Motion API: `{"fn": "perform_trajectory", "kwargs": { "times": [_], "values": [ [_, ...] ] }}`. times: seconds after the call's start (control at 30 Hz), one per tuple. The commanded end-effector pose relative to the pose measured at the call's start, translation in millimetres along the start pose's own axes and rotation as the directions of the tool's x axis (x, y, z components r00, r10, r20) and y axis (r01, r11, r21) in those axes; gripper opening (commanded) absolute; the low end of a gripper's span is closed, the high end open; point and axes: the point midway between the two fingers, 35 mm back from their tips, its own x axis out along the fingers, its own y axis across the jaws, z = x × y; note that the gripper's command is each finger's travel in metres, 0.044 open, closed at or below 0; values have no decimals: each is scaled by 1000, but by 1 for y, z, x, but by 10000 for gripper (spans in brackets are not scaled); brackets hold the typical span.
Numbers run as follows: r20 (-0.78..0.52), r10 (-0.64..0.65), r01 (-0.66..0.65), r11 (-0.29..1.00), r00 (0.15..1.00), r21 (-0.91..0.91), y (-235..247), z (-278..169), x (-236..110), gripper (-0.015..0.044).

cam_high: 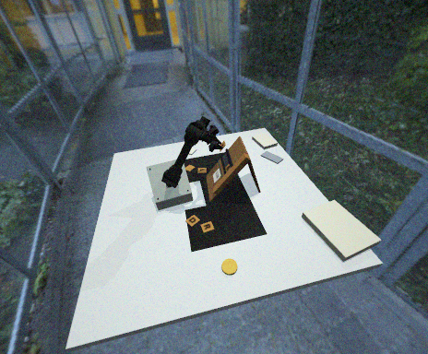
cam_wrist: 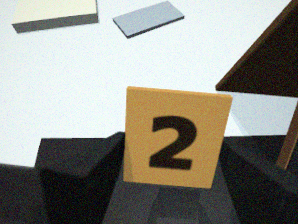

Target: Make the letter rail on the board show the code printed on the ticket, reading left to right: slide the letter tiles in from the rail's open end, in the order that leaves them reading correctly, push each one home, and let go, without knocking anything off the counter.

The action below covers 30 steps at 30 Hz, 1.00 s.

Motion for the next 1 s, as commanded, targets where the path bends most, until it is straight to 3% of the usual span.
{"fn": "perform_trajectory", "kwargs": {
  "times": [0.0, 0.97],
  "values": [
    [-4, 2, -2, 1000, 1000, -9, -3, -3, 0, 0],
    [-4, 2, -2, 1000, 1000, -11, -17, -3, 0, 0]
  ]
}}
